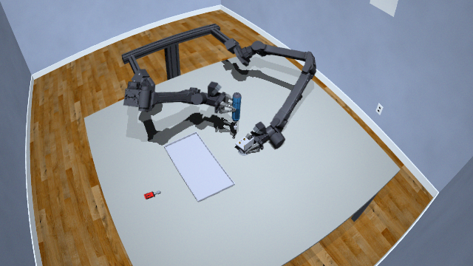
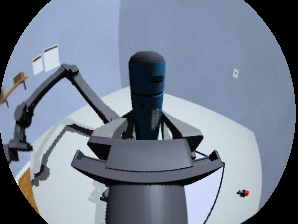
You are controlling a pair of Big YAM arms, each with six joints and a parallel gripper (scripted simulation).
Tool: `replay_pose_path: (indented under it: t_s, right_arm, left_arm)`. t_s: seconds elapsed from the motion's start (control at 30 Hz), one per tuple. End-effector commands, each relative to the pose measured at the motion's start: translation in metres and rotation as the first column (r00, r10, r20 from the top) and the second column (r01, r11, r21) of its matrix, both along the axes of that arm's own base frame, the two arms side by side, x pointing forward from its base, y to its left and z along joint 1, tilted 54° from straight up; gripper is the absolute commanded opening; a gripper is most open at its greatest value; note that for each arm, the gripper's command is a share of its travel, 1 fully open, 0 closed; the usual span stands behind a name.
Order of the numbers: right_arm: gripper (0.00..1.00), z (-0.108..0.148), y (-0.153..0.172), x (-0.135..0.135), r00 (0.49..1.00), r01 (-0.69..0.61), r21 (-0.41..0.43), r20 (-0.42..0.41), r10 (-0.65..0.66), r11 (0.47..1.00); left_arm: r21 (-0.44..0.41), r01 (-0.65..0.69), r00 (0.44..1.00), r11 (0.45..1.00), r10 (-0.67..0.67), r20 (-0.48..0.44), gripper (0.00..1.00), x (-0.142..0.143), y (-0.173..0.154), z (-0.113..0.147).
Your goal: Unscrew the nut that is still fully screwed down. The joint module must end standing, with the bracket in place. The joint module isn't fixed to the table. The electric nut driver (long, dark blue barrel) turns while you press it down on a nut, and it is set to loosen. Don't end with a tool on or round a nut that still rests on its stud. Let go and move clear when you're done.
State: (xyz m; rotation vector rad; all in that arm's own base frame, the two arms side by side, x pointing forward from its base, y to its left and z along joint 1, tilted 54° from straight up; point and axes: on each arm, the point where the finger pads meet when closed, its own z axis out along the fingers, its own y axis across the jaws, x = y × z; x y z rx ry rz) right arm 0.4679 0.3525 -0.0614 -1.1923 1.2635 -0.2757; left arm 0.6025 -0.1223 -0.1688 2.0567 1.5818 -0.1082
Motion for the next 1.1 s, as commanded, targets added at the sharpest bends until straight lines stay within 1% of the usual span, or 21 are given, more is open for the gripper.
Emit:
replay_pose_path:
  t_s: [0.0,1.07]
  right_arm:
    - [0.42,0.0365,0.0307,-0.0081,0.997,-0.055,0.064,0.064,0.051,0.996]
    - [0.42,0.0395,0.0329,-0.0115,0.996,-0.060,0.066,0.063,0.055,0.996]
  left_arm:
    - [-0.001,0.007,1.000,1.000,-0.007,0.008,0.59,0.0024,-0.0055,0.0029]
    - [-0.001,0.007,1.000,1.000,-0.007,0.008,0.59,0.0024,-0.0055,0.0029]
